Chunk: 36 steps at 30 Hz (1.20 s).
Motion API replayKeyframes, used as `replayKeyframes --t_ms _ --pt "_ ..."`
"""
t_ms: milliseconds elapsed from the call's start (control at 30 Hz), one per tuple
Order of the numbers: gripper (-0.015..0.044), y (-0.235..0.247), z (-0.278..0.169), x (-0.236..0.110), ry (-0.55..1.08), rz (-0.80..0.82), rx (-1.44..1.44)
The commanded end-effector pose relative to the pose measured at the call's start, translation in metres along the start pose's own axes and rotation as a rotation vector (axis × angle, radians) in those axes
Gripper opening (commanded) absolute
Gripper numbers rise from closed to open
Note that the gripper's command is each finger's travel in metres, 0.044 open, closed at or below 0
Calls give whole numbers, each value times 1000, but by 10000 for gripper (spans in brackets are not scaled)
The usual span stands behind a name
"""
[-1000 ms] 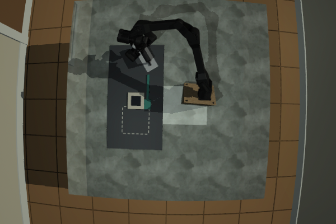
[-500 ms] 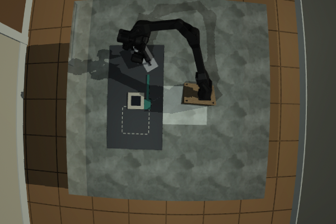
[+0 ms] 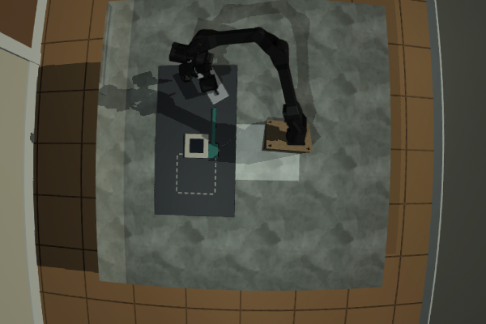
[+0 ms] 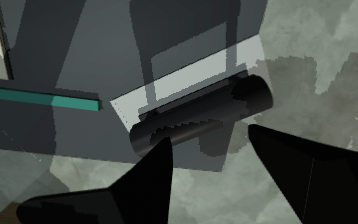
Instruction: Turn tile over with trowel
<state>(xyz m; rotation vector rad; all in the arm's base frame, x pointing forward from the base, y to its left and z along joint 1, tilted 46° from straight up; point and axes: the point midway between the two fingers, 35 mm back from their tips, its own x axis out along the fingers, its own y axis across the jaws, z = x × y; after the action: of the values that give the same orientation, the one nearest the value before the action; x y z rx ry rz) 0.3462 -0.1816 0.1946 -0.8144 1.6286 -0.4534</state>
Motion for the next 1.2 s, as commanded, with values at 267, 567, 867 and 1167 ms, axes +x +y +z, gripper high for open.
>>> replayKeyframes --t_ms 267,567,867,1167 --pt "270 1 0 0 4 -2 -419" --pt "270 2 0 0 5 0 -732" --pt "270 3 0 0 4 1 -1044" --pt "270 3 0 -1 4 2 -1357"
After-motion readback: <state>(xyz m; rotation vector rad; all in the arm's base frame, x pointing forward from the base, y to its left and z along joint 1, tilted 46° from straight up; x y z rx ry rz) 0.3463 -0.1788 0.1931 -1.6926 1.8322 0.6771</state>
